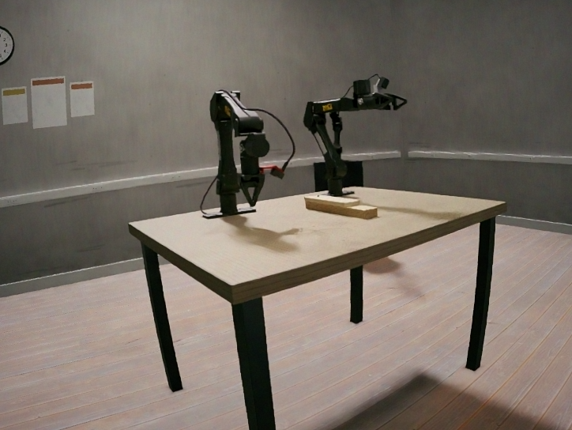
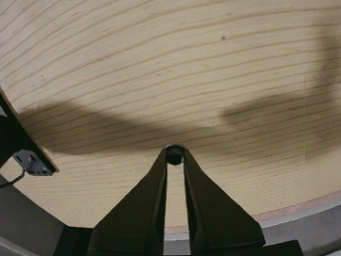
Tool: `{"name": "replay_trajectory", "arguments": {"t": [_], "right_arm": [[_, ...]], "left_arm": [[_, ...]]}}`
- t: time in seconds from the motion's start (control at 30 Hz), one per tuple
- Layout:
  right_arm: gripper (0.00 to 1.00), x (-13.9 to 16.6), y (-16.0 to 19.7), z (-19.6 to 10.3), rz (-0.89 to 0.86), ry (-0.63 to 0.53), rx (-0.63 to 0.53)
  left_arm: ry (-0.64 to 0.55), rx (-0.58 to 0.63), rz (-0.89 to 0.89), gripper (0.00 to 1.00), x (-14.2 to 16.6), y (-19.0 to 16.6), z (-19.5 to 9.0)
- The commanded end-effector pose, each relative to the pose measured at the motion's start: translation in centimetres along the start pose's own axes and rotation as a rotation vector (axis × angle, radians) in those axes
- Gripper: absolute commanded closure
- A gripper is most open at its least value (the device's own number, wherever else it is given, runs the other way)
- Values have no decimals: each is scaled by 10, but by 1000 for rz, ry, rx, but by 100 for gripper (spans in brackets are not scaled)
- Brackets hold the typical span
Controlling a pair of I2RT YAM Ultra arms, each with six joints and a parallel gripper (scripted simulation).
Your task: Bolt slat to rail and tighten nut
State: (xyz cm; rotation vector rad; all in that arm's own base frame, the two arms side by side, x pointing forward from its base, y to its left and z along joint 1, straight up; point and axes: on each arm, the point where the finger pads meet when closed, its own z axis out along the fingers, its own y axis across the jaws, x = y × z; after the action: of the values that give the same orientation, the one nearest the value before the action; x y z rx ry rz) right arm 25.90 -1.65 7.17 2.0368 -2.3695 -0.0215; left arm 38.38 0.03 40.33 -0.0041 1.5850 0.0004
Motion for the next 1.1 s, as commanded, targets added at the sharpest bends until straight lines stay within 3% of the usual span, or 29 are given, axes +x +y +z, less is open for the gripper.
{"name": "replay_trajectory", "arguments": {"t": [0.0, 1.07], "right_arm": [[88, -11, -8, -14, -61, -7, 29], [88, -151, 12, -21, -808, 0, 30]], "left_arm": [[-27, 3, 2, 0, -8, 1, -3], [-27, 3, 2, 0, -8, 1, -3]]}}
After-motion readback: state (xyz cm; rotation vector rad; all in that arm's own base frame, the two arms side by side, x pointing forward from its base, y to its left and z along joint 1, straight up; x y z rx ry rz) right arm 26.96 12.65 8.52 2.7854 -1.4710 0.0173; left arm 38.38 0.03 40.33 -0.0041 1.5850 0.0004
